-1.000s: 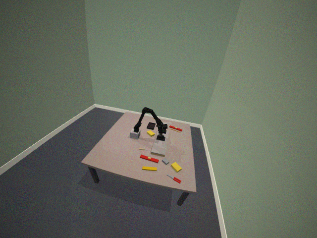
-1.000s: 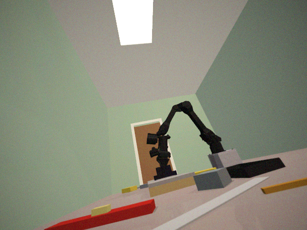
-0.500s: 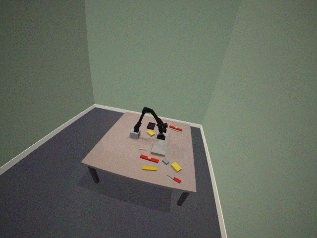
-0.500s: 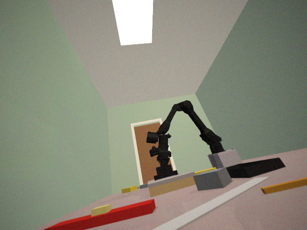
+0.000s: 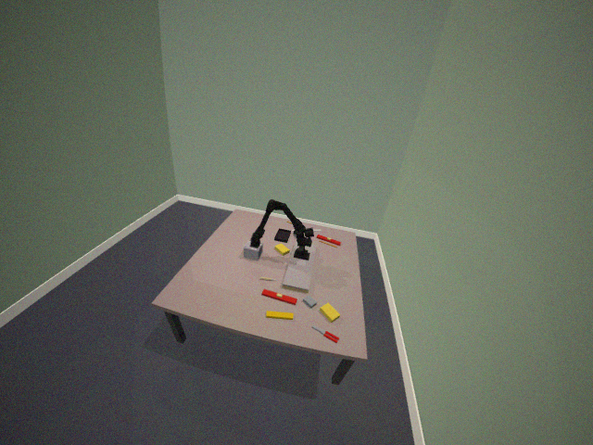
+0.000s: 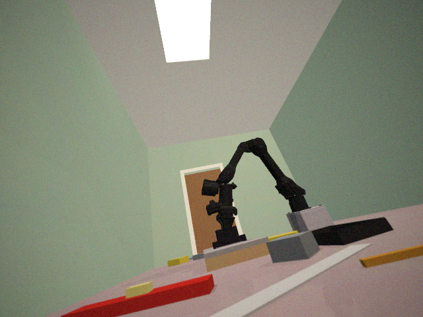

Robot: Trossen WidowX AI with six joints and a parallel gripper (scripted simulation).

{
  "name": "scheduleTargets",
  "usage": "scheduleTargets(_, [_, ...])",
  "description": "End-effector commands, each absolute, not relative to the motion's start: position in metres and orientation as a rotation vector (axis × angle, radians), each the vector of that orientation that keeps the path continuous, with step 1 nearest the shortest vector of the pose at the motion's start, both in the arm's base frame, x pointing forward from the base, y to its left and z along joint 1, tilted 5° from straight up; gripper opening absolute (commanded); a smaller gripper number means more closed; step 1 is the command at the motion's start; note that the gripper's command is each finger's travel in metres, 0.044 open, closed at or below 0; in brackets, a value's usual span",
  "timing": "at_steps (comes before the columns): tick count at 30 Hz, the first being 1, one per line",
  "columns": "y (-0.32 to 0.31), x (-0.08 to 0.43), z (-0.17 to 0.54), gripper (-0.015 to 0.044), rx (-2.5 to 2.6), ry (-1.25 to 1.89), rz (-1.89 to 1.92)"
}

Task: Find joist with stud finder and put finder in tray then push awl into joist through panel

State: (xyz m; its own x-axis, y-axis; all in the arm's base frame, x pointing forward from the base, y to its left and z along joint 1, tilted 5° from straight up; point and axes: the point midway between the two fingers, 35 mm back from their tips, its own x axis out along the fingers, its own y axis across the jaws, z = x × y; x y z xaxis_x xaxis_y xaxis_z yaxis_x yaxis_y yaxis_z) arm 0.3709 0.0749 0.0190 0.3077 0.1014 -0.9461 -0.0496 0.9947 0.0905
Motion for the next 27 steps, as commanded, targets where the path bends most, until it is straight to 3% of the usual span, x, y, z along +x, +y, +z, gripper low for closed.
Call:
scheduleTargets(1, [0.082, 0.370, 0.019, 0.0000, 0.047, 1.257, 0.101])
scheduleTargets(27, [0.119, 0.368, 0.023, 0.0000, 0.050, 1.257, 0.104])
